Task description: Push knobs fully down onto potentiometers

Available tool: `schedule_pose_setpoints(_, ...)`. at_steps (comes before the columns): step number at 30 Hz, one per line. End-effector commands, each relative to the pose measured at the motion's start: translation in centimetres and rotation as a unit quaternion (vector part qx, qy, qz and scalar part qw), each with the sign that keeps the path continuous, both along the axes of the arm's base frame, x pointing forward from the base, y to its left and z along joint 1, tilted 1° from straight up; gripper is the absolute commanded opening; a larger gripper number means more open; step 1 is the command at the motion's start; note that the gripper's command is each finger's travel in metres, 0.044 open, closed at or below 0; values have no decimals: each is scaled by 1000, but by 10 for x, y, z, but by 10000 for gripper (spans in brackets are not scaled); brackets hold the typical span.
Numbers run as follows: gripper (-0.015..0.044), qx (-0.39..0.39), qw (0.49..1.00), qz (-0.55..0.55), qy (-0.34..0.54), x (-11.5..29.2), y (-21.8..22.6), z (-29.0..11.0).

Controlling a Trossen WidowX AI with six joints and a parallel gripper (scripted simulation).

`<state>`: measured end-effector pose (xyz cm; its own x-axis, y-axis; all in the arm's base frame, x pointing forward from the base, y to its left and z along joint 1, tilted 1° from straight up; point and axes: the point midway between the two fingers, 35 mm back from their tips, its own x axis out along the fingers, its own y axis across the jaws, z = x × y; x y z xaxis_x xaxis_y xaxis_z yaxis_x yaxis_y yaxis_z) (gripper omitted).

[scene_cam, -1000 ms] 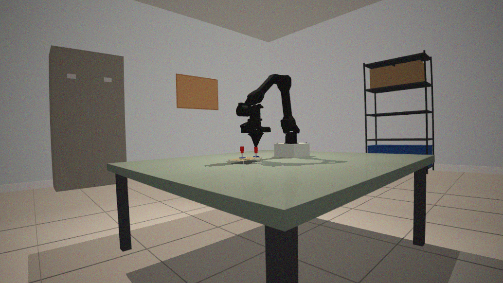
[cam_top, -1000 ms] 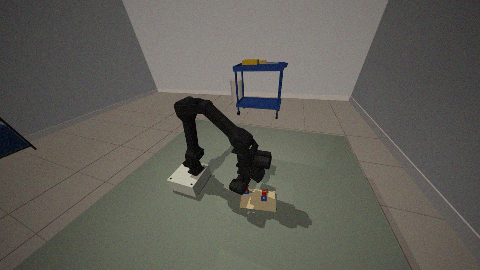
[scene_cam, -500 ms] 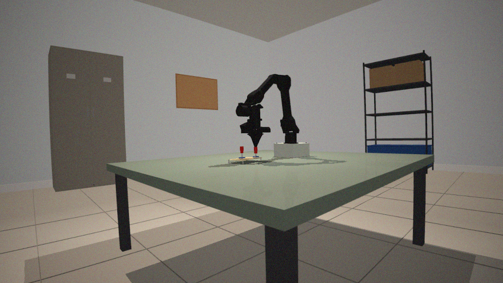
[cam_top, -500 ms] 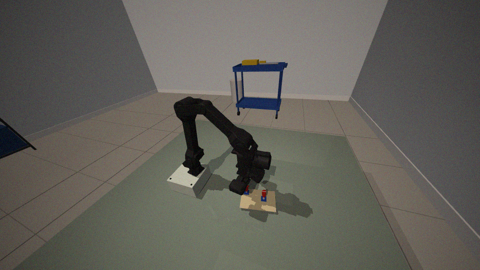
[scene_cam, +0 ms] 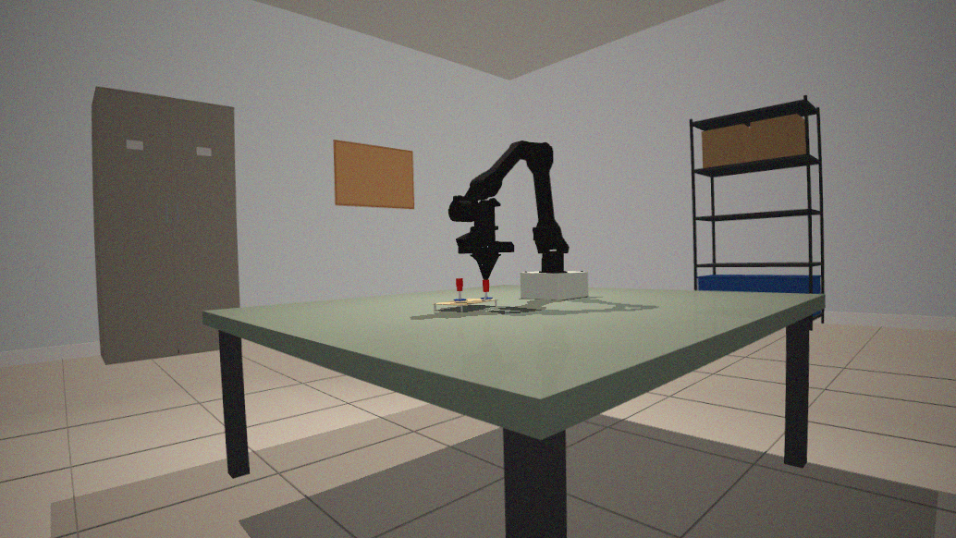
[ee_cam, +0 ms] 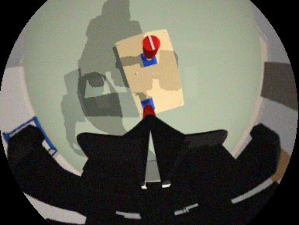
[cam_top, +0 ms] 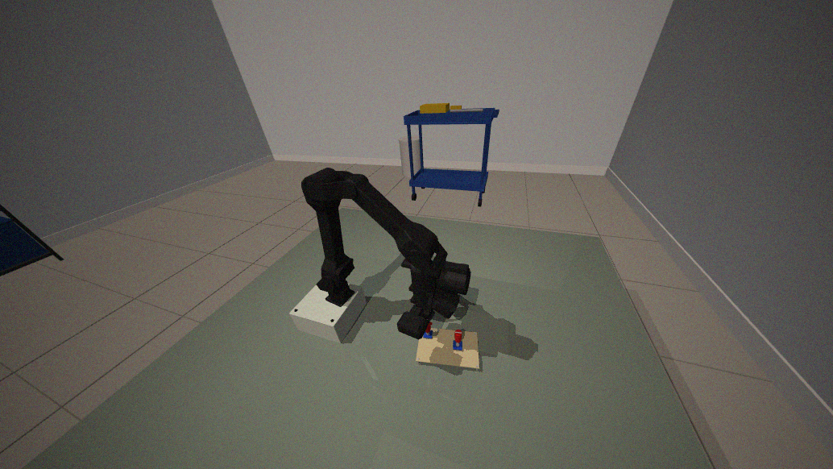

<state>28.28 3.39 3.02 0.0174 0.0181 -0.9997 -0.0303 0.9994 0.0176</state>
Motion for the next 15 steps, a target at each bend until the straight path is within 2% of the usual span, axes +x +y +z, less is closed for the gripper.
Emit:
schedule_pose_setpoints(1,0,2,1000,3,0,2,1,-6)
schedule_pose_setpoints(15,0,2,1000,3,0,2,1,-9)
